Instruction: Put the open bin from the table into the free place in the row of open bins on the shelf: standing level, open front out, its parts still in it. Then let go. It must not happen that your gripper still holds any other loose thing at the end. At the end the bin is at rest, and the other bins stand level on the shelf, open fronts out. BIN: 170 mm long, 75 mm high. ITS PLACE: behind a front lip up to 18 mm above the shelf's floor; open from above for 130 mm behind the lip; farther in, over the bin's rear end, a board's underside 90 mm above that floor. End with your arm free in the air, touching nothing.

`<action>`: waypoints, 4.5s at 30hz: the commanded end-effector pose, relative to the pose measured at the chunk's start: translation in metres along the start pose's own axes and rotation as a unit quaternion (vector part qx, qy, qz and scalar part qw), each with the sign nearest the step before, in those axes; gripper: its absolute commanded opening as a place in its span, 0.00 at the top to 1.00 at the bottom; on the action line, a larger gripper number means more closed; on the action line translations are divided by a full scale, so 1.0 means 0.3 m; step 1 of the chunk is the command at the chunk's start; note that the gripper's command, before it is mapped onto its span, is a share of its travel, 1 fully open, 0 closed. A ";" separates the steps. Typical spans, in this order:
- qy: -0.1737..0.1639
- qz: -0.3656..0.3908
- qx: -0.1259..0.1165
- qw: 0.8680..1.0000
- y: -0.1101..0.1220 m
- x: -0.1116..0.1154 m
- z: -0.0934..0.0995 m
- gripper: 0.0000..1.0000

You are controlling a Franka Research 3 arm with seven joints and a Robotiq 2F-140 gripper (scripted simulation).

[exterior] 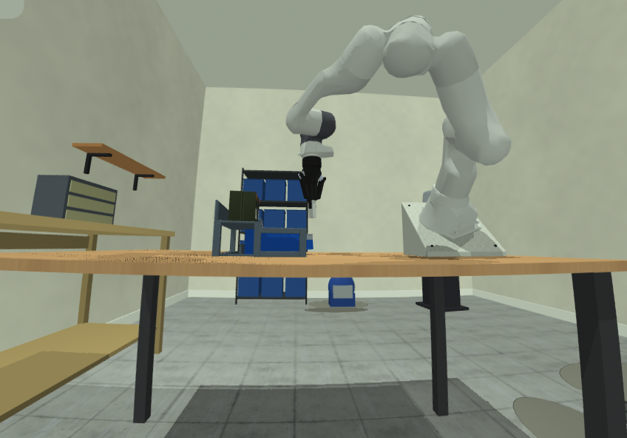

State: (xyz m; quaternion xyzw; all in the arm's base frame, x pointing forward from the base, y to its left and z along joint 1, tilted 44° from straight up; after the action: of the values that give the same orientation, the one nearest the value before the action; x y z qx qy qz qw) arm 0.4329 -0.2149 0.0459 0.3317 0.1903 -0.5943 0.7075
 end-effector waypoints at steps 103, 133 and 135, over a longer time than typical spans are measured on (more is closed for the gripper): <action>-0.006 -0.224 0.010 0.975 -0.087 0.005 -0.374 1.00; -0.006 -0.224 0.010 0.975 -0.087 0.005 -0.388 1.00; -0.006 -0.224 0.010 0.975 -0.087 0.005 -0.388 1.00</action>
State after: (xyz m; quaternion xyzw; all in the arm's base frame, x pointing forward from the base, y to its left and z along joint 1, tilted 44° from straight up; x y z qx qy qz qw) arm 0.4223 -0.1370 -0.0428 0.2838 0.2515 -0.7417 0.5533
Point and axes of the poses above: the point where the finger pads meet when closed, its own z axis back along the fingers, its own y axis across the jaws, x = y × z, the point moved 7 cm from there along z, back along the fingers, and after that the axes turned 12 degrees about -z, right-handed, at the moved point
